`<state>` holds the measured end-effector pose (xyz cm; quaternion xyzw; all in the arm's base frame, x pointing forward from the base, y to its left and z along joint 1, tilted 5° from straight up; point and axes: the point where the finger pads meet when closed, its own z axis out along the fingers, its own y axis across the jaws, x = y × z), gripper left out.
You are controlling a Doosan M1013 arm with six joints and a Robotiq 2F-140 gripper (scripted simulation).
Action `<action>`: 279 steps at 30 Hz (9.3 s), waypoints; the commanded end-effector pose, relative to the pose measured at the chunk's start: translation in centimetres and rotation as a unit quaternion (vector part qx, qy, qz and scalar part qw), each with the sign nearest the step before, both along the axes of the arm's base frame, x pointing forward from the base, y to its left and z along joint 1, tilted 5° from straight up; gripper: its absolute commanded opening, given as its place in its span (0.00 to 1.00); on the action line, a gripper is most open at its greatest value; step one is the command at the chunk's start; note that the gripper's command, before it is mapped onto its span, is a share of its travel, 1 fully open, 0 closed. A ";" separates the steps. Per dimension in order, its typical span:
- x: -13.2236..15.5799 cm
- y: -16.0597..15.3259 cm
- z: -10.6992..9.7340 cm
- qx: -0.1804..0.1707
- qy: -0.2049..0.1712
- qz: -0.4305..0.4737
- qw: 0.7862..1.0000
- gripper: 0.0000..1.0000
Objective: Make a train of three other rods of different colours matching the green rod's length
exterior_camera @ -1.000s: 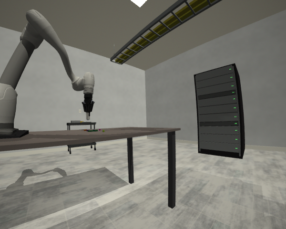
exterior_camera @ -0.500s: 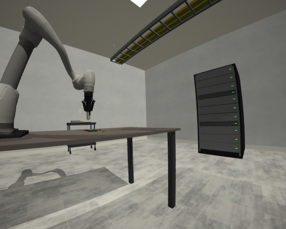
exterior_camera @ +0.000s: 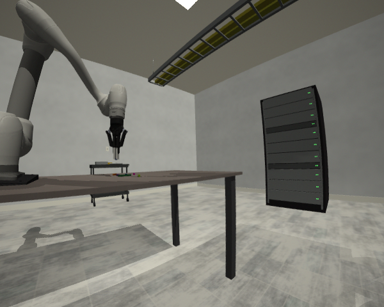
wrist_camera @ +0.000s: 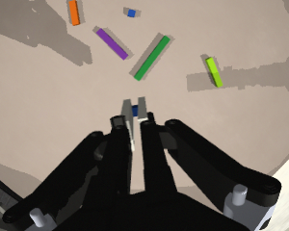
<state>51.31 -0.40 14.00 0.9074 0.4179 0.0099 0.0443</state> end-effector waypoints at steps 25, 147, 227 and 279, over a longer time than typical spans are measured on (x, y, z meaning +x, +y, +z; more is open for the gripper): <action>-0.9 -2.0 -1.9 0.006 -0.001 0.011 1.000 0.03; -0.7 -2.3 -8.7 0.006 -0.001 0.010 1.000 0.03; -0.6 -2.1 -8.8 0.006 -0.001 0.011 1.000 0.03; -0.6 -2.2 -9.7 0.006 -0.001 0.011 1.000 0.03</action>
